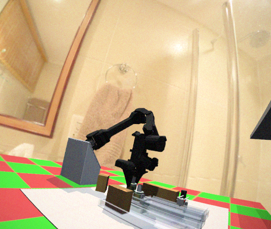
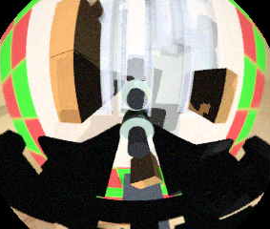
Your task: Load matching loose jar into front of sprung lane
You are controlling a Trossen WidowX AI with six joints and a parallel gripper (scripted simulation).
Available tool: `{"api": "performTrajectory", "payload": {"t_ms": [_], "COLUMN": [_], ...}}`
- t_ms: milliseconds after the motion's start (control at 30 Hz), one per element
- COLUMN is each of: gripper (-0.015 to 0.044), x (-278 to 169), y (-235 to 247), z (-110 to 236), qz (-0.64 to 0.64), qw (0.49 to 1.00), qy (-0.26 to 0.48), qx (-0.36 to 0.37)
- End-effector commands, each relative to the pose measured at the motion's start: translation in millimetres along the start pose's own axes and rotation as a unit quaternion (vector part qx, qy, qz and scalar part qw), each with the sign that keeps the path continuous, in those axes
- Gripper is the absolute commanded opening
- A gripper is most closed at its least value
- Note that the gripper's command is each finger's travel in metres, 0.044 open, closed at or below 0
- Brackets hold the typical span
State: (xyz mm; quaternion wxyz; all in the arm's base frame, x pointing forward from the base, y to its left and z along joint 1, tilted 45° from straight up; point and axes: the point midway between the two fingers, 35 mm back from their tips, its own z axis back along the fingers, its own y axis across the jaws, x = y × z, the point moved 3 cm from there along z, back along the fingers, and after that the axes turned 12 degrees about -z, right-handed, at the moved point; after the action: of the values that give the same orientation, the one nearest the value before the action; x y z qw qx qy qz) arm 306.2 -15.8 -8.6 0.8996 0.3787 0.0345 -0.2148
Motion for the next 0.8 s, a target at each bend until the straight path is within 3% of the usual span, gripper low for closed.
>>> {"api": "performTrajectory", "payload": {"t_ms": [0, 767], "gripper": [0.0, 0.0], "x": [9, 19], "y": [5, 8], "z": [2, 4], "qz": [0.008, 0.008], "qw": [1.0, 1.0], "qy": [-0.01, -0.01], "qx": [0.005, 0.005]}}
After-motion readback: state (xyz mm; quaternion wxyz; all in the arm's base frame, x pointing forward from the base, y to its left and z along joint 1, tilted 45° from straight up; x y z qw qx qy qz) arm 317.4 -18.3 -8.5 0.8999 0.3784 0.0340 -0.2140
